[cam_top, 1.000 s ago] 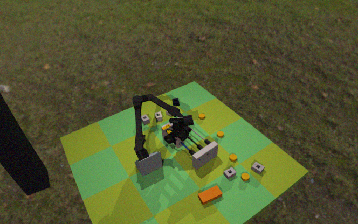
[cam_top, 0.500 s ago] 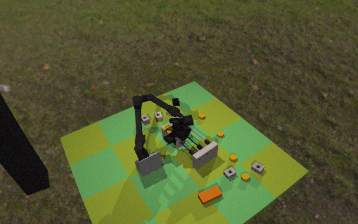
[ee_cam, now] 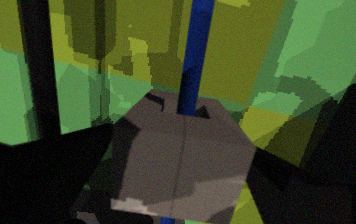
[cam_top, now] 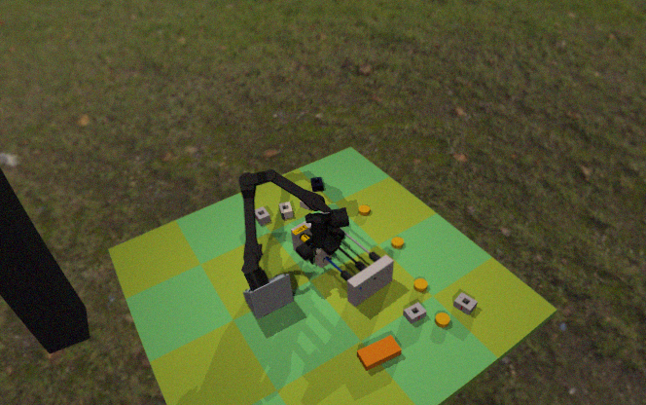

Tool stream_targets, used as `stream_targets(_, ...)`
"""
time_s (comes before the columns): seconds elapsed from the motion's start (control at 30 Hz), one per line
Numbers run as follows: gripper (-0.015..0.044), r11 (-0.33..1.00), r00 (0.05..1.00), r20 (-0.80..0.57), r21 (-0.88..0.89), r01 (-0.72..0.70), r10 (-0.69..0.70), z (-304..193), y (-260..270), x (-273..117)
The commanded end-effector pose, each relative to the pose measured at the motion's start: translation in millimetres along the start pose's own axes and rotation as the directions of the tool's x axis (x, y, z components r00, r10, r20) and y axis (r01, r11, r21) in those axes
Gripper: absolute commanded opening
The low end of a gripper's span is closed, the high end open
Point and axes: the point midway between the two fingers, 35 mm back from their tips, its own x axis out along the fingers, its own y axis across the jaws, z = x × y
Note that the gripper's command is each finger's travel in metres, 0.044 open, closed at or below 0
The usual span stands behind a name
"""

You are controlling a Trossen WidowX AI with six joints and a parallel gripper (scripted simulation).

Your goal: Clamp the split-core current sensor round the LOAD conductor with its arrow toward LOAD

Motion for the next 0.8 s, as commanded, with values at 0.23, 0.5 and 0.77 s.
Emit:
stream_targets(0.23,0.044,1.0,1.0,0.006,-0.004,0.001,-0.001,1,0,-105)
stream_targets(0.5,0.044,1.0,1.0,0.006,-0.004,0.001,-0.001,1,-1,-107)
stream_targets(0.77,0.044,1.0,1.0,0.006,-0.004,0.001,-0.001,1,-1,-107)
